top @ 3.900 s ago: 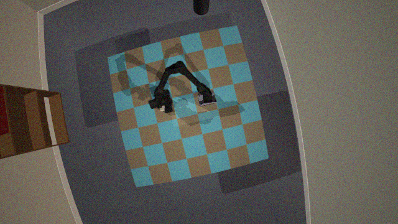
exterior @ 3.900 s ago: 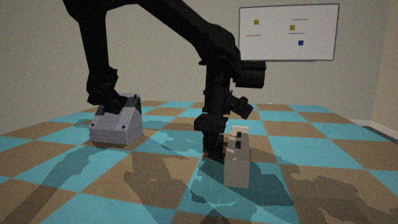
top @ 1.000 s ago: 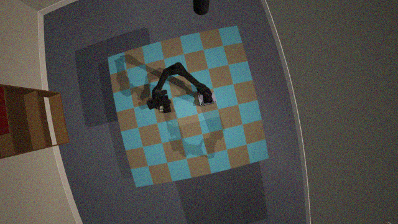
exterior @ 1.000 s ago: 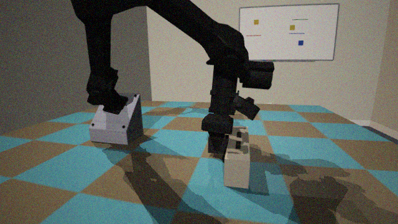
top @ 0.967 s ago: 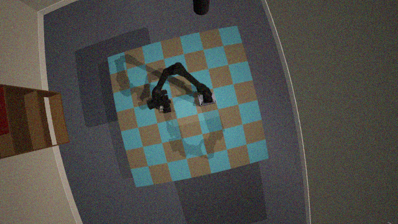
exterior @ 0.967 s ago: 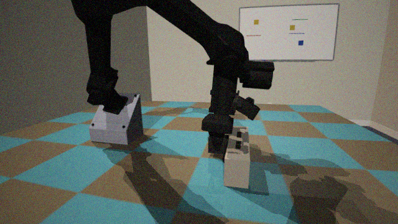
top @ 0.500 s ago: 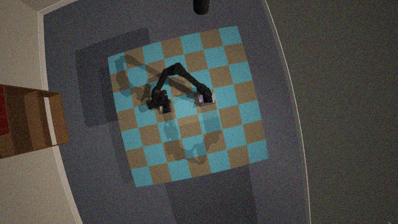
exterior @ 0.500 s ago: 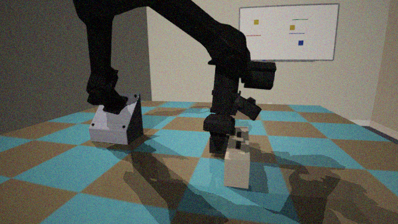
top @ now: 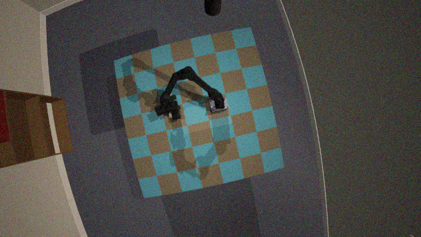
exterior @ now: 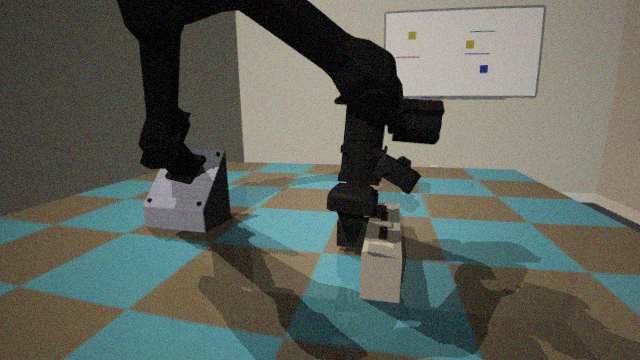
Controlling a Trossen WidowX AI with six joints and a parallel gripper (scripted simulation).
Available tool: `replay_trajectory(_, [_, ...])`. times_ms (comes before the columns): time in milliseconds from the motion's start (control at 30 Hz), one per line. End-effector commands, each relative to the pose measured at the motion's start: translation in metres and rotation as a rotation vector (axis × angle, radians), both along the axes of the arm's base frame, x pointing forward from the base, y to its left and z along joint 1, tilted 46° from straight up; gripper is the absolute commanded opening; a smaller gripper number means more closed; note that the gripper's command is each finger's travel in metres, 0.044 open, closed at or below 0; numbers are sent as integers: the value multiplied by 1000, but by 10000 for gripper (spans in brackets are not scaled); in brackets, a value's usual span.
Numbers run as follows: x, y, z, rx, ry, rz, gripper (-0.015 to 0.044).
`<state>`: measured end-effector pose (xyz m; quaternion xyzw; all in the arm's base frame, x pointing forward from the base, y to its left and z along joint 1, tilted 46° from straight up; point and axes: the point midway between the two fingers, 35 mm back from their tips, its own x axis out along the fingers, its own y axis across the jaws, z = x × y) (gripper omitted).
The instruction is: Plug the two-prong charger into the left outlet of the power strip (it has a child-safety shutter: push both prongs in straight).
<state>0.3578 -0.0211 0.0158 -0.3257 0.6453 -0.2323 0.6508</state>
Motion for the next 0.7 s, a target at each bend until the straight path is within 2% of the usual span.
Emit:
replay_trajectory(0, [6,3,2,11,-27,4,0])
replay_trajectory(667, [4,3,2,11,-26,4,0])
